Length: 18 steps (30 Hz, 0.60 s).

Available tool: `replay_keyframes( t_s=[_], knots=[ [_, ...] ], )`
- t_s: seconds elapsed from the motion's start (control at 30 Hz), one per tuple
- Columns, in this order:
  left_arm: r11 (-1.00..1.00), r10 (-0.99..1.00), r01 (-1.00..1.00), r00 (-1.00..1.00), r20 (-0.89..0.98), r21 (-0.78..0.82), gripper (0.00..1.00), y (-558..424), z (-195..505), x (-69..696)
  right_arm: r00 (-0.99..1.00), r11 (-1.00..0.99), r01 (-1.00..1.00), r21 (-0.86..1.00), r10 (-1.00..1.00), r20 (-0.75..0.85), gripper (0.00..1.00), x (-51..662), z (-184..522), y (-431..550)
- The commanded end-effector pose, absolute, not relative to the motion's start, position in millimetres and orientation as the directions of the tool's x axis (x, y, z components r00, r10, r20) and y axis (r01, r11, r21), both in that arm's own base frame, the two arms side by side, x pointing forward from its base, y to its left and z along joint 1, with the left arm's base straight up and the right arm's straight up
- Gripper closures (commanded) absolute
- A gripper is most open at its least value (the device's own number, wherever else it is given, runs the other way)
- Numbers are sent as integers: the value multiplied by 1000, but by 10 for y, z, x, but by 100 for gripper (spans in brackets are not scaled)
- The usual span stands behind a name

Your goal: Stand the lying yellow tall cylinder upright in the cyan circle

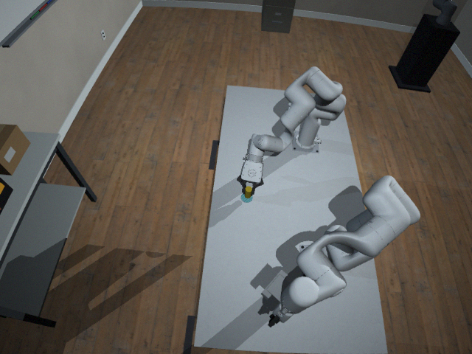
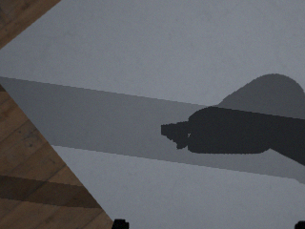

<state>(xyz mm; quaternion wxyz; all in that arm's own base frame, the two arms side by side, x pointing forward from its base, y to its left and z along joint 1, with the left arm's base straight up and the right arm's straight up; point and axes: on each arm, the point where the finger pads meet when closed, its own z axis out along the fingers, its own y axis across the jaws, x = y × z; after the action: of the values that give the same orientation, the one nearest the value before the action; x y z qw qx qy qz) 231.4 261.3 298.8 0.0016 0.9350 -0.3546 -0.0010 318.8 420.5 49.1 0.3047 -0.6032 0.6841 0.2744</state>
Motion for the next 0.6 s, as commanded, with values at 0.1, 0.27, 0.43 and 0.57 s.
replay_keyframes(
  t_s=[0.1, 0.27, 0.43, 0.57],
  knots=[
    [-749, -663, -663, 749, 0, 0, 0, 2619, 3002, 2320, -77, 119, -993, 0, -639, -766, 100, 3217, 499, 4232],
    [-749, -663, -663, 749, 0, 0, 0, 2619, 3002, 2320, -76, 119, -993, -1, -636, -768, 100, 3221, 499, 4234],
    [-749, -663, -663, 749, 0, 0, 0, 2619, 3002, 2320, -76, 119, -993, -1, -636, -768, 100, 3221, 499, 4235],
    [-749, -663, -663, 749, 0, 0, 0, 2619, 3002, 2320, -76, 119, -993, -1, -636, -768, 100, 3221, 499, 4235]
  ],
)
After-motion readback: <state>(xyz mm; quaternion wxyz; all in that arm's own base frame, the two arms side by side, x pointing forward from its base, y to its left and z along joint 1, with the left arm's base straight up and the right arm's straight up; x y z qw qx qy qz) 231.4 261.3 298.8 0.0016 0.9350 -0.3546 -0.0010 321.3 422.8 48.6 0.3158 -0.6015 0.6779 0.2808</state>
